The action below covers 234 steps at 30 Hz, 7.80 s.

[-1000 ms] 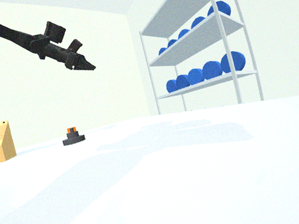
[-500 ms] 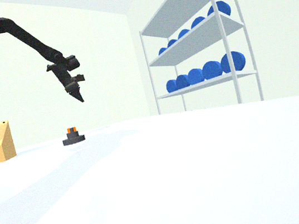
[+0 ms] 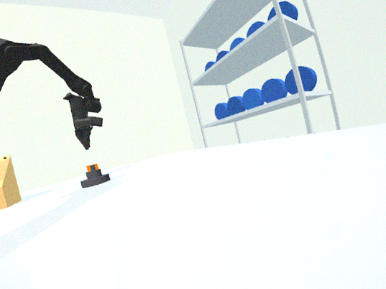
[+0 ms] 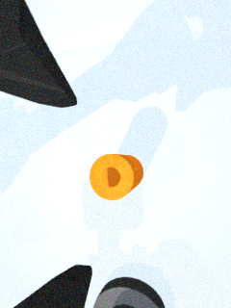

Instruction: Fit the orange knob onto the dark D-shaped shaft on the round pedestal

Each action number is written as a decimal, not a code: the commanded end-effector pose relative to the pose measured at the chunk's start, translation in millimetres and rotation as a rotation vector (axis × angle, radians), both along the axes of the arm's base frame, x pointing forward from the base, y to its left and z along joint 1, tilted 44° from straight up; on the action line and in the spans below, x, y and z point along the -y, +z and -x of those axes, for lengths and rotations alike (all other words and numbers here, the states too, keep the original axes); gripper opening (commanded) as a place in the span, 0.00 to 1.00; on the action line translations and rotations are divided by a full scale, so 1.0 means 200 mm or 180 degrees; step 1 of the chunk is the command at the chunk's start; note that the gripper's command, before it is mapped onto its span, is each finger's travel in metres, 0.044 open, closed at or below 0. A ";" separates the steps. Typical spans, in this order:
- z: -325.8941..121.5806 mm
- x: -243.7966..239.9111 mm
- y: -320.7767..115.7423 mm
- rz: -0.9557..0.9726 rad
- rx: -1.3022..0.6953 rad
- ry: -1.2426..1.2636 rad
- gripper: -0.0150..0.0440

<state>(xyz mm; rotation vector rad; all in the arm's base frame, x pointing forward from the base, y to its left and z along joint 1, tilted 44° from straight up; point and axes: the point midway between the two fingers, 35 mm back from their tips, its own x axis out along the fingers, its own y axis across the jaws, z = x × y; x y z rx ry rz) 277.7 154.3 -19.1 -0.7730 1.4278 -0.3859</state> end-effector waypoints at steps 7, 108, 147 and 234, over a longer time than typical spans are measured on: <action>-0.02 0.12 -0.13 0.0025 -0.0021 -0.0039 1.00; -0.02 -0.01 0.13 0.0000 -0.0032 -0.0033 0.25; -0.15 0.56 0.41 0.0008 -0.0026 -0.0026 0.25; -0.16 0.78 0.40 0.0139 -0.0458 0.0435 0.25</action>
